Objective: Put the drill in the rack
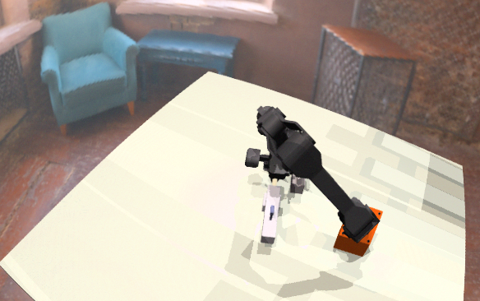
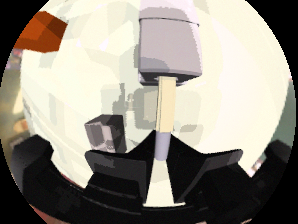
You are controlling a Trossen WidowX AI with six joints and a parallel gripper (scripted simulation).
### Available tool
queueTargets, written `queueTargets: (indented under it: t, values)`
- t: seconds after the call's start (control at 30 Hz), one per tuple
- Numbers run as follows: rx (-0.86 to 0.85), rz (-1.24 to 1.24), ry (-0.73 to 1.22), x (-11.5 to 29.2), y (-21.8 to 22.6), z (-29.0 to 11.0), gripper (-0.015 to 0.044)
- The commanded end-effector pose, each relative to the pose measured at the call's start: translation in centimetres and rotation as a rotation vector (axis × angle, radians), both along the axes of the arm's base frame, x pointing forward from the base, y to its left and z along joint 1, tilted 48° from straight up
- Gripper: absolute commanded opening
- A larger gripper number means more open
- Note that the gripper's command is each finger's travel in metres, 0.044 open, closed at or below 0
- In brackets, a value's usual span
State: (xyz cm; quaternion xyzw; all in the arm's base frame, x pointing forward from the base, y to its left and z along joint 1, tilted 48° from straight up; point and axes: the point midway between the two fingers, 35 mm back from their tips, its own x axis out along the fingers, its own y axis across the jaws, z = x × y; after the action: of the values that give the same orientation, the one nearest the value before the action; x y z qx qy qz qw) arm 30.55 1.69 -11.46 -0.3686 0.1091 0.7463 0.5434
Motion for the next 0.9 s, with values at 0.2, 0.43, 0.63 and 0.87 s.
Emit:
queueTargets:
  t: [0.2, 0.43, 0.63, 0.87]
  values:
    - [0.0, 0.0, -0.001, 0.28, -0.35, -0.38, 0.0079]
    - [0.0, 0.0, -0.001, 0.28, -0.35, -0.38, 0.0263]
    - [-0.002, 0.003, 0.0, 0.1, -0.07, -0.23, 0.042]
    - [-0.002, 0.003, 0.0, -0.04, 0.21, -0.08, 0.044]
